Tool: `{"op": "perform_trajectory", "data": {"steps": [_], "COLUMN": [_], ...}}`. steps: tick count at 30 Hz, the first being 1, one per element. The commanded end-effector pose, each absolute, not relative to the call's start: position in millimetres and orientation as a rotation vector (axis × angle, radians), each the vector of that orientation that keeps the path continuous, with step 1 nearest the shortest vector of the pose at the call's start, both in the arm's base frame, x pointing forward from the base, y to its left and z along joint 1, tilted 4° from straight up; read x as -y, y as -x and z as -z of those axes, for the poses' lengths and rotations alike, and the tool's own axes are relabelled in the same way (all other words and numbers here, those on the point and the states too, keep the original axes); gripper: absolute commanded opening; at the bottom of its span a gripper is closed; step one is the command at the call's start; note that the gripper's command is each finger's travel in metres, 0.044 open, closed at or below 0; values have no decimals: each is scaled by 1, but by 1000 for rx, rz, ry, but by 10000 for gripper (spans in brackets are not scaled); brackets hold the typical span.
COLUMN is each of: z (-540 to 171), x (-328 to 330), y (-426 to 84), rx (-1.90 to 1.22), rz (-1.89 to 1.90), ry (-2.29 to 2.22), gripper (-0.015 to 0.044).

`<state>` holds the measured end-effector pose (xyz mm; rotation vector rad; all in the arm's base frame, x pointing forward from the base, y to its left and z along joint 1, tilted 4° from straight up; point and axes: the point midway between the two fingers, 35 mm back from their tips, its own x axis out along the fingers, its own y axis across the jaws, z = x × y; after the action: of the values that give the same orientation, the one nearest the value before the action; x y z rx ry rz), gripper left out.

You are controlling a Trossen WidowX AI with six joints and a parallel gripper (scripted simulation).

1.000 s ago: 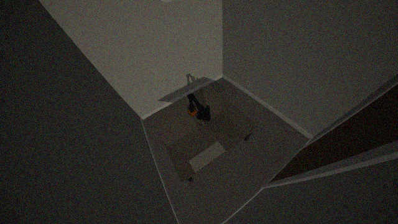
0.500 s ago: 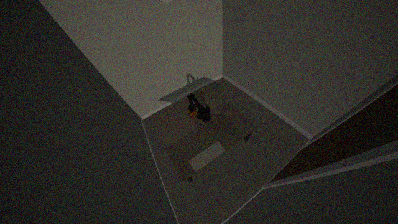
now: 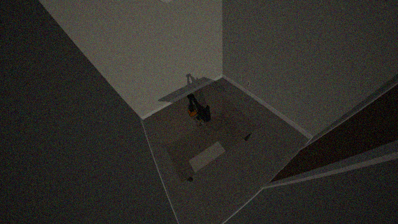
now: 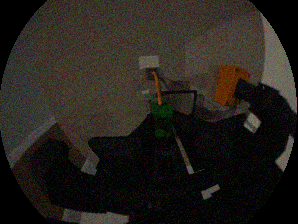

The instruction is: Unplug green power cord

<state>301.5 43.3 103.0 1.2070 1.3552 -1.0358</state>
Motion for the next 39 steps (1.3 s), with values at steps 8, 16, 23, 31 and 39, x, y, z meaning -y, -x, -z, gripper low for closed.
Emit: {"op": "perform_trajectory", "data": {"steps": [8, 16, 23, 31, 39], "z": [-102, -102, -102, -105, -110], "x": [-2, 1, -9, 11, 52], "y": [-305, -303, -303, -306, -309], "rx": [-1295, -1295, -1296, -1294, -1292], "rz": [1088, 1088, 1087, 1088, 1090], "ry": [-1187, -1188, -1190, -1189, -1186], "gripper": [0, 53, 236, 440, 440]}}
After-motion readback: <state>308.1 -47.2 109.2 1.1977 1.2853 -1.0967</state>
